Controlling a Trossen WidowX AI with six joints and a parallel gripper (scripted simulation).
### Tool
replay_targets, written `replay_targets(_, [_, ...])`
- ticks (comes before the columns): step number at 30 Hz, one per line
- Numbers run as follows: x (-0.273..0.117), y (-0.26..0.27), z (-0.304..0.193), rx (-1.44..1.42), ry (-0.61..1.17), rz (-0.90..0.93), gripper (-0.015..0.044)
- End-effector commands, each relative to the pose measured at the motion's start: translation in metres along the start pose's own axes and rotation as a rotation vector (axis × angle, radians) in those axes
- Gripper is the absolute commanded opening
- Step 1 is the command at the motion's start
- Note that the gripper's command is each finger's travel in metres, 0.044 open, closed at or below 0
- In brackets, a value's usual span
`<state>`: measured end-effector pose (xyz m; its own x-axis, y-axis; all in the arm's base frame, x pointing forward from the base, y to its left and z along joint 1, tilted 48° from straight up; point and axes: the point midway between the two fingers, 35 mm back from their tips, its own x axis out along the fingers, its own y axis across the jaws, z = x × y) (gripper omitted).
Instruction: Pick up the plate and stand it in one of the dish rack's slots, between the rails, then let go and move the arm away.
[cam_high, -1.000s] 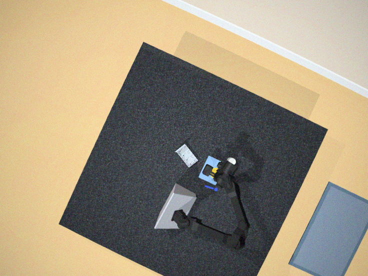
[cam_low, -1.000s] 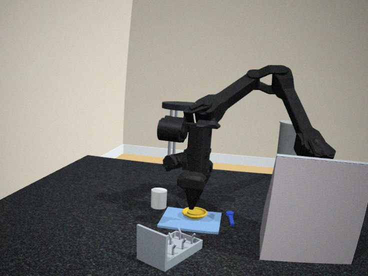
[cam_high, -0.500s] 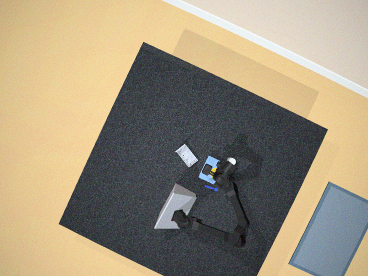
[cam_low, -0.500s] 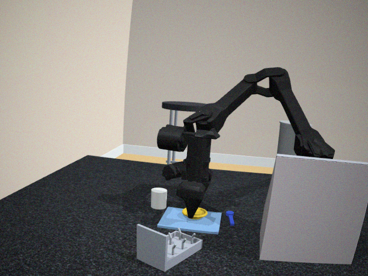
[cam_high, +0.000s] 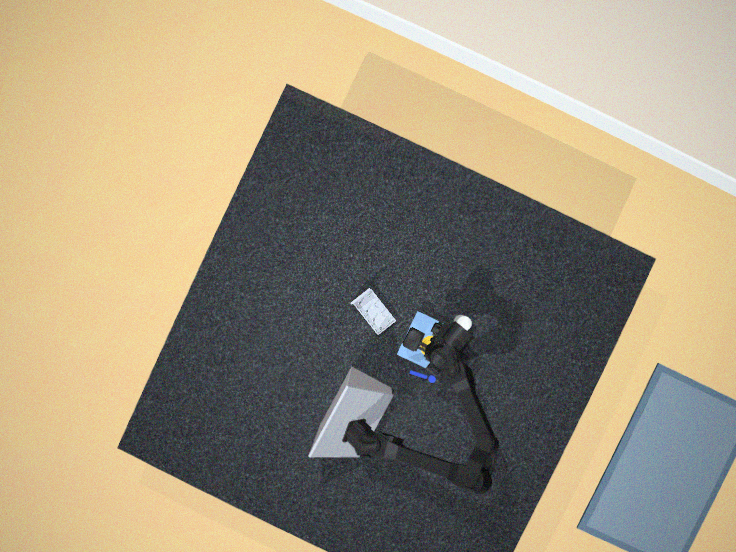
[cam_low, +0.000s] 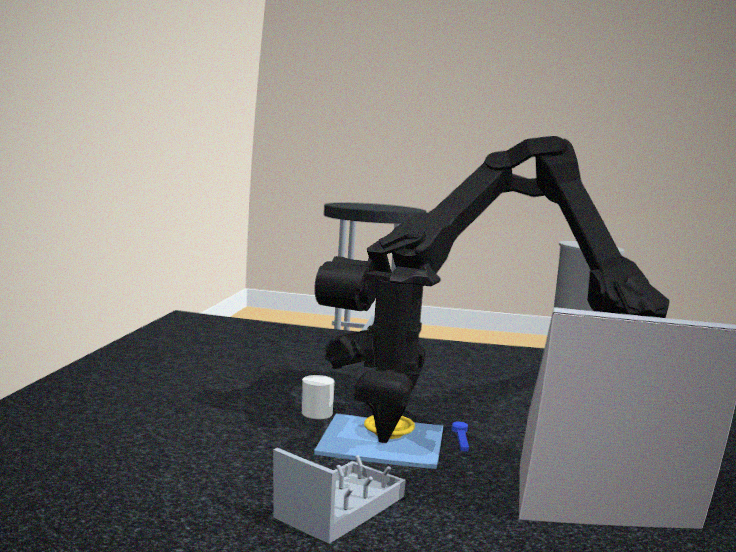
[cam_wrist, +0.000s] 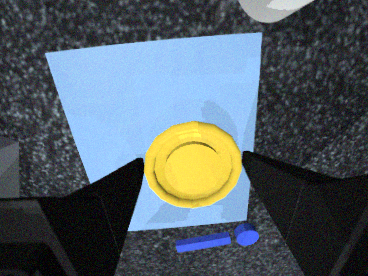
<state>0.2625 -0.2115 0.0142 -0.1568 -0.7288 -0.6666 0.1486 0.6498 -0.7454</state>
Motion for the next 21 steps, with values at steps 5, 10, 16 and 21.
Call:
replay_targets(5, [0.001, 0.001, -0.001, -0.008, 0.003, 0.000, 0.0320])
replay_targets(10, [0.001, 0.001, -0.001, -0.008, 0.003, 0.000, 0.0267])
replay_targets(16, [-0.021, 0.004, 0.006, -0.008, 0.000, 0.012, 0.0109])
replay_targets(21, [-0.047, 0.007, 0.011, -0.008, -0.001, 0.022, 0.0000])
